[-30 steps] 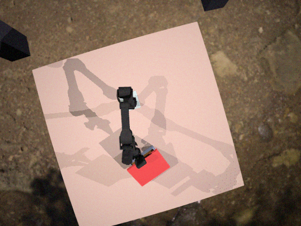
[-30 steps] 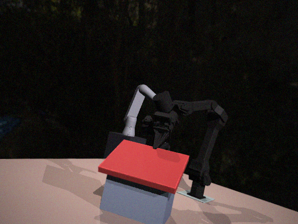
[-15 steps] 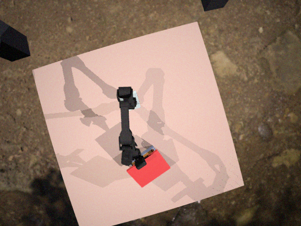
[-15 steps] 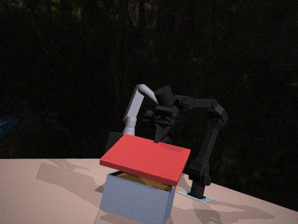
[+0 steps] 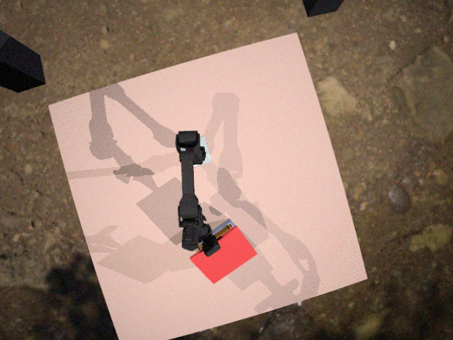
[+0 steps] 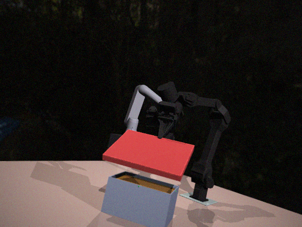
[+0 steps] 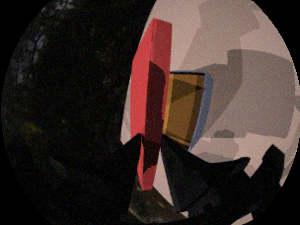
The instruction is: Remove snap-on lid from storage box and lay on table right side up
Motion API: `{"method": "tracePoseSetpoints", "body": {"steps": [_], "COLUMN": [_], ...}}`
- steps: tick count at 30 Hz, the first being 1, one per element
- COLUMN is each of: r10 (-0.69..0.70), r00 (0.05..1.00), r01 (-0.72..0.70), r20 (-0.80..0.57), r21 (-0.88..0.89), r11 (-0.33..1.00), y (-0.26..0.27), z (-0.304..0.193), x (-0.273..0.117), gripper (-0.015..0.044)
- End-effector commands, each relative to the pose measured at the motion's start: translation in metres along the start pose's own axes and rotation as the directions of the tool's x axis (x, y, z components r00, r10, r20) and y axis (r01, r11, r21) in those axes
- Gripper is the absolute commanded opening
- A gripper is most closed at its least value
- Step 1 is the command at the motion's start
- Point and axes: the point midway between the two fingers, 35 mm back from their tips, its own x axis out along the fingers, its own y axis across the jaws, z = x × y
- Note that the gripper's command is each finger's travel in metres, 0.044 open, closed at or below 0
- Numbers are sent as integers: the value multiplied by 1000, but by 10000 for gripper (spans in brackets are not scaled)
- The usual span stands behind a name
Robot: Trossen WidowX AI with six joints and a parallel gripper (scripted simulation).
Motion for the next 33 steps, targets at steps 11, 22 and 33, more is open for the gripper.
{"method": "tracePoseSetpoints", "body": {"steps": [11,22,33], "r10": [10,10,10], "r00": [1000,1000,1000], "r01": [-10,-10,-10], "r20": [4,3,2], "r21": [1,2,4], "r11": [1000,1000,1000], "y": [7,5,4], "z": [-6,-29,-51], "x": [-6,-6,-7], "gripper": [0,0,0]}}
